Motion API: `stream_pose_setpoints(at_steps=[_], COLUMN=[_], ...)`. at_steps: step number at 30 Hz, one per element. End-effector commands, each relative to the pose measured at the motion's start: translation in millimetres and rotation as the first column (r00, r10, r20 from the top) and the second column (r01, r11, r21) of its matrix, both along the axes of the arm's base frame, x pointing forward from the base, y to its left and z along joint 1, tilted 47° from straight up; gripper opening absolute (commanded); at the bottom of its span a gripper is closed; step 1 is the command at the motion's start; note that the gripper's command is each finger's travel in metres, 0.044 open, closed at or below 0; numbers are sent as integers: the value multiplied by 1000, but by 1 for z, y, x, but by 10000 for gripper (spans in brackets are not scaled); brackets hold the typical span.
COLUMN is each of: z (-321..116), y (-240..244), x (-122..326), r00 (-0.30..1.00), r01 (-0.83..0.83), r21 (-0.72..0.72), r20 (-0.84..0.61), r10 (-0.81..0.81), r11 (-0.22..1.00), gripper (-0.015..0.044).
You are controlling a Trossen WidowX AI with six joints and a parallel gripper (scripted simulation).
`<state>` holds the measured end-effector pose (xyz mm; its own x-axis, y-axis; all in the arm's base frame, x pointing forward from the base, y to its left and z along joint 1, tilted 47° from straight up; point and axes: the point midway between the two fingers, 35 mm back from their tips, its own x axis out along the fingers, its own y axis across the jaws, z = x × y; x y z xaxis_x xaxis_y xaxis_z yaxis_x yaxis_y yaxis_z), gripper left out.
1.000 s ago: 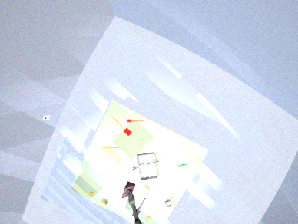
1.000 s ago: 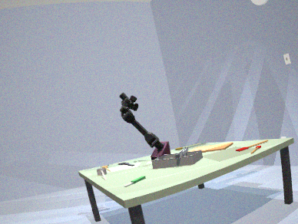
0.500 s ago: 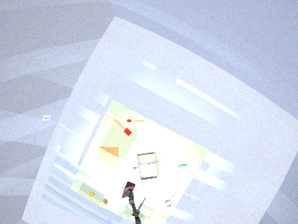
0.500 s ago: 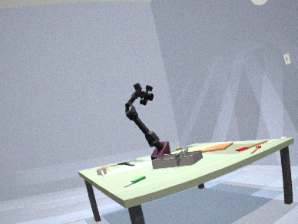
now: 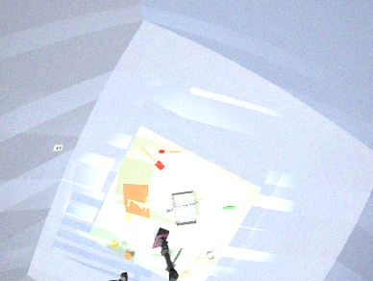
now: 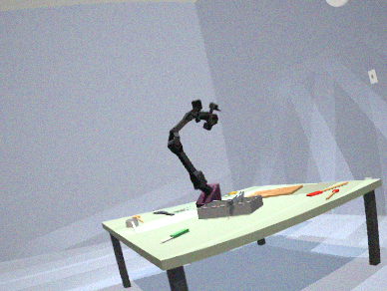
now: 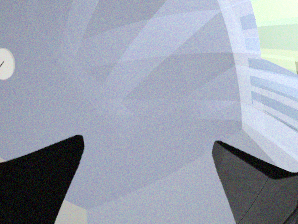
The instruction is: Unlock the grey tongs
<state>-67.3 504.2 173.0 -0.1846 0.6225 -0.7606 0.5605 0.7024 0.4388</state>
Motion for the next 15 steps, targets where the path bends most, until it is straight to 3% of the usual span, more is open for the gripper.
stream_pose_setpoints(at_steps=[1,8,15], z=[-18,-44,-64], y=[-5,-40,-107], x=[70,191,298], r00=[990,933,858], r01=[97,272,417], r21=[-52,-164,-296], r20=[108,286,439], r10=[-91,-218,-266], r11=[994,948,859], gripper=[440,440,440])
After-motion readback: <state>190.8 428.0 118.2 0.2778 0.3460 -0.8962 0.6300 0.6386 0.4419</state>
